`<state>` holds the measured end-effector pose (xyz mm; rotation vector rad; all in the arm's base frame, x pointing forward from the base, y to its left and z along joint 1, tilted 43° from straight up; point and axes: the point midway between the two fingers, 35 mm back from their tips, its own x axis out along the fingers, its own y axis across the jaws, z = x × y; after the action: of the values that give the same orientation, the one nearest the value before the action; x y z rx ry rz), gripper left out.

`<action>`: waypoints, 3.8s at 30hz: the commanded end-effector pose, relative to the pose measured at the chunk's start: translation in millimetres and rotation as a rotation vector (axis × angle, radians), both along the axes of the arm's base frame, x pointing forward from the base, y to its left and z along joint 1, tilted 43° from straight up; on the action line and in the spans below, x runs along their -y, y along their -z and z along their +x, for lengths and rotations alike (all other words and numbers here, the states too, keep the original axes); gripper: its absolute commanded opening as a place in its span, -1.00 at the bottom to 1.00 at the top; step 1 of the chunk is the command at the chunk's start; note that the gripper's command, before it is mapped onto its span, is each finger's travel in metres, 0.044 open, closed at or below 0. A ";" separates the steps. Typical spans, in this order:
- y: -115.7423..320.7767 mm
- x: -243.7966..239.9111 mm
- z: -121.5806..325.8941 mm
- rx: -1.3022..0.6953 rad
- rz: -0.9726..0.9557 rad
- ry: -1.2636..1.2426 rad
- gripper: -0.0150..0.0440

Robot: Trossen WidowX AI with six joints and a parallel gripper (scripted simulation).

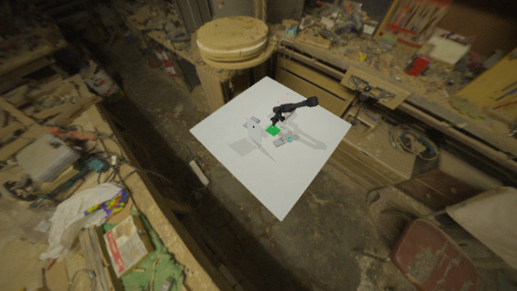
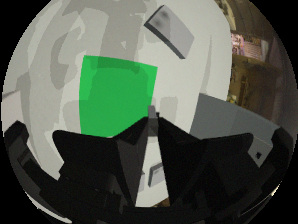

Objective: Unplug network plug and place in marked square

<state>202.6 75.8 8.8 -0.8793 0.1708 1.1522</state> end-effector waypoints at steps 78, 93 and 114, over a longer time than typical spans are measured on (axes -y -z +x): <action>36.1 -29.3 -3.7 -0.011 0.000 0.002 -0.49; 39.0 -34.8 -6.7 -0.010 0.006 0.004 -0.49; 42.5 -39.8 -8.3 -0.008 0.009 0.005 -0.49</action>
<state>194.8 114.9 -32.8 -0.8683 0.1698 1.1512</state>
